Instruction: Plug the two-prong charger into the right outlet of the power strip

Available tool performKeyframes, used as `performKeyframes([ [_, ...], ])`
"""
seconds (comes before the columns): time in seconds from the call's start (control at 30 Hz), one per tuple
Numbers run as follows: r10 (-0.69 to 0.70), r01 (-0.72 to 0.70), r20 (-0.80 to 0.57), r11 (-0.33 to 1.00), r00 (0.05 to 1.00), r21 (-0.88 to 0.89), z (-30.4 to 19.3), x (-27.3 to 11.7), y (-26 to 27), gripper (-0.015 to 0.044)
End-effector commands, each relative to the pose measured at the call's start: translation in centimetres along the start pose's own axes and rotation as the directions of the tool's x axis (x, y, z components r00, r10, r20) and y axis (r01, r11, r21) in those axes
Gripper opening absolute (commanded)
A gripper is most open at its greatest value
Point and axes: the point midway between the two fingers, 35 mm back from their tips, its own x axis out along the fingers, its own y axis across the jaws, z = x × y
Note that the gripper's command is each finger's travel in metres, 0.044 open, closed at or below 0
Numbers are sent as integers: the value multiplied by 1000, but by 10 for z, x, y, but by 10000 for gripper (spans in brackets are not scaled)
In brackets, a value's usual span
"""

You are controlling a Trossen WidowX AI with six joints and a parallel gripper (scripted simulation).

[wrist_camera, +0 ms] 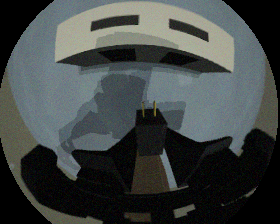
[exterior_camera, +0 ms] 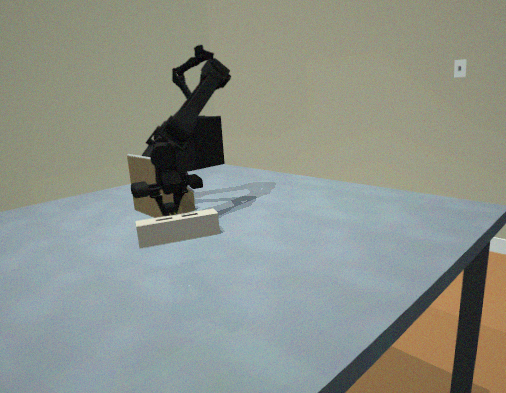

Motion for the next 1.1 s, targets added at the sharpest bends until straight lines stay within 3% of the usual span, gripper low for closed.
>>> performKeyframes([
  [0.0,-1,1,-3,999,1000,34,-4,3,-8,0],
  [1.07,7,-7,-3,996,1000,93,17,8,-26,0],
])
